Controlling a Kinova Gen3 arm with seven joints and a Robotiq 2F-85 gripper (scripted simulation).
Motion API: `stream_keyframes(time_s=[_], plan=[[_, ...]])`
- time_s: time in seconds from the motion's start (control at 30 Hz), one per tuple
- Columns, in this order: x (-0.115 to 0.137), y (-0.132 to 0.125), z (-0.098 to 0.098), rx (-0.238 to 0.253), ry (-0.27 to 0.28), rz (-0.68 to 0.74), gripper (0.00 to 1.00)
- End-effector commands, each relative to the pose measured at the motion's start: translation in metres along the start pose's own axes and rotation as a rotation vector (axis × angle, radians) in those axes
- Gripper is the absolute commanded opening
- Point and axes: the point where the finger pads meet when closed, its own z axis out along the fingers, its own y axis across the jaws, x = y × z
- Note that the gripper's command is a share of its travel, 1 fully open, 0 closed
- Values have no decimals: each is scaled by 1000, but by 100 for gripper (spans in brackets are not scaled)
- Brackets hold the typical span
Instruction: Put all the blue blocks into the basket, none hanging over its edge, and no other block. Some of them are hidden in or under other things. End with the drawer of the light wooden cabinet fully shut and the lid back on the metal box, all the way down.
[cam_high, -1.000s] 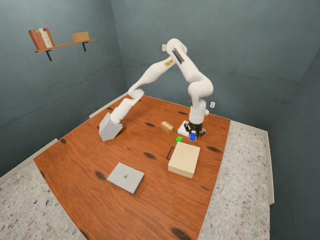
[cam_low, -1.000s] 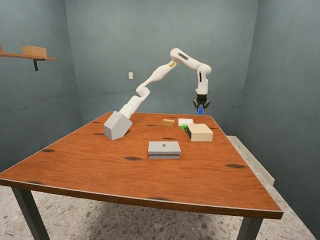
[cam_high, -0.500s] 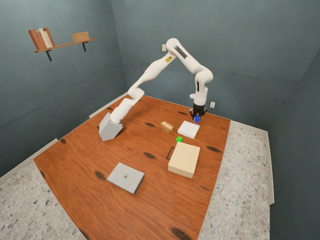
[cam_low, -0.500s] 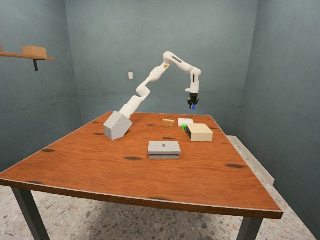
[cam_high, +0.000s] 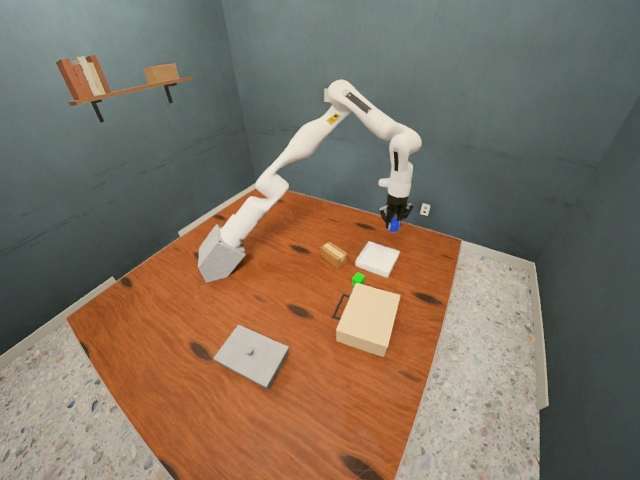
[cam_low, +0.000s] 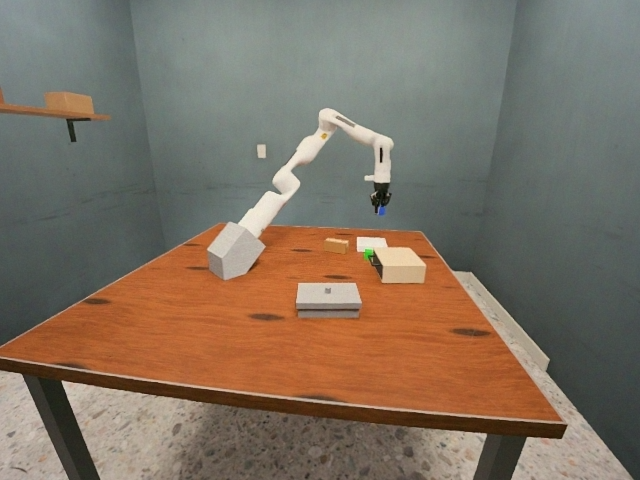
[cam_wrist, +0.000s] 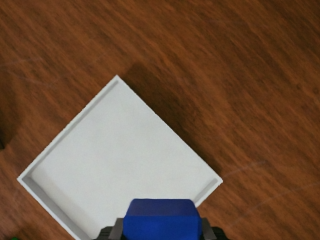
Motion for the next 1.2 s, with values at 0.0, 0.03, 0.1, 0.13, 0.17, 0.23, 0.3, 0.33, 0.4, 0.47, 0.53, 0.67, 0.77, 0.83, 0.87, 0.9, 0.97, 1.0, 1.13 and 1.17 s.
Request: stream_keyframes(time_s=[0.0, 0.03, 0.1, 0.13, 0.17, 0.23, 0.3, 0.33, 0.4, 0.47, 0.53, 0.67, 0.77, 0.83, 0.87, 0.9, 0.97, 1.0, 1.13, 1.17], plan=[[0, 1, -2, -5, 2, 0, 10], [0, 1, -2, -5, 2, 0, 10], [0, 1, -2, -5, 2, 0, 10], [0, 1, -2, -5, 2, 0, 10], [0, 1, -1, -4, 2, 0, 10], [0, 1, -1, -4, 2, 0, 10], [1, 1, 0, -4, 2, 1, 10], [1, 1, 0, -3, 3, 1, 10], [1, 1, 0, -3, 3, 1, 10], [1, 1, 1, -3, 3, 1, 10], [1, 0, 2, -2, 3, 1, 10], [1, 0, 5, -1, 4, 2, 10], [1, 0, 8, -1, 4, 1, 10], [1, 0, 10, -1, 4, 1, 10], [1, 0, 11, -1, 4, 1, 10], [1, 0, 12, -1, 4, 1, 10], [1, 0, 13, -1, 4, 1, 10], [1, 0, 13, -1, 4, 1, 10], [1, 0, 19, -1, 4, 1, 10], [1, 0, 20, -1, 4, 1, 10]])
